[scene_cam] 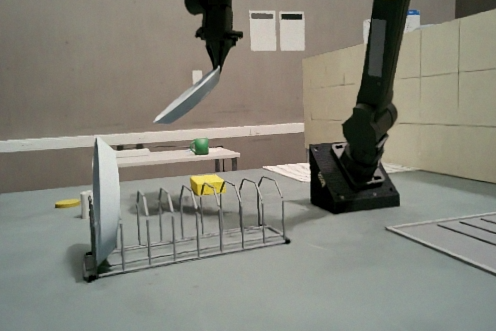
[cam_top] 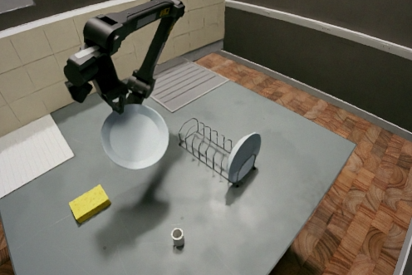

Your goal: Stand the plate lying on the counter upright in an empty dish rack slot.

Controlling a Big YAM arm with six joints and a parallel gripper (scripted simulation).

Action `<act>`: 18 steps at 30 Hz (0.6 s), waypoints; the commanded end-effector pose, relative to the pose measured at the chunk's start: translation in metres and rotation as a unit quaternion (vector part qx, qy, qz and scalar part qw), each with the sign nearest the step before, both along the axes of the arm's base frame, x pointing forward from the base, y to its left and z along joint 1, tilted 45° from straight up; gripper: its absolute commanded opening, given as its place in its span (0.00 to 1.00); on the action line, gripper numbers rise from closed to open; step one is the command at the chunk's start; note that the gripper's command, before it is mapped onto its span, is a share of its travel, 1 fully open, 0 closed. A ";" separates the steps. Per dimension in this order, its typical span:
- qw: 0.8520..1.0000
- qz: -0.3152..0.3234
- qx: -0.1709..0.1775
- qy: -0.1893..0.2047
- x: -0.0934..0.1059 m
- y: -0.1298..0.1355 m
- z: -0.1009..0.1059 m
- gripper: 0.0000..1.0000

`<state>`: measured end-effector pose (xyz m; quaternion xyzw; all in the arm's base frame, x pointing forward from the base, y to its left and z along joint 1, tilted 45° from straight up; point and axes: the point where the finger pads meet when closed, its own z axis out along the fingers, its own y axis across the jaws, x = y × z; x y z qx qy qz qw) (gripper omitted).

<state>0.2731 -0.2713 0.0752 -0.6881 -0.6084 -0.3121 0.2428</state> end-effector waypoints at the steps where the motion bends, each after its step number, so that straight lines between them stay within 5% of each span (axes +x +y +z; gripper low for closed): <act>1: 0.998 -0.015 -0.042 -0.032 0.007 -0.038 0.029 0.00; 18: 0.998 -0.016 -0.042 -0.032 0.007 -0.041 0.031 0.00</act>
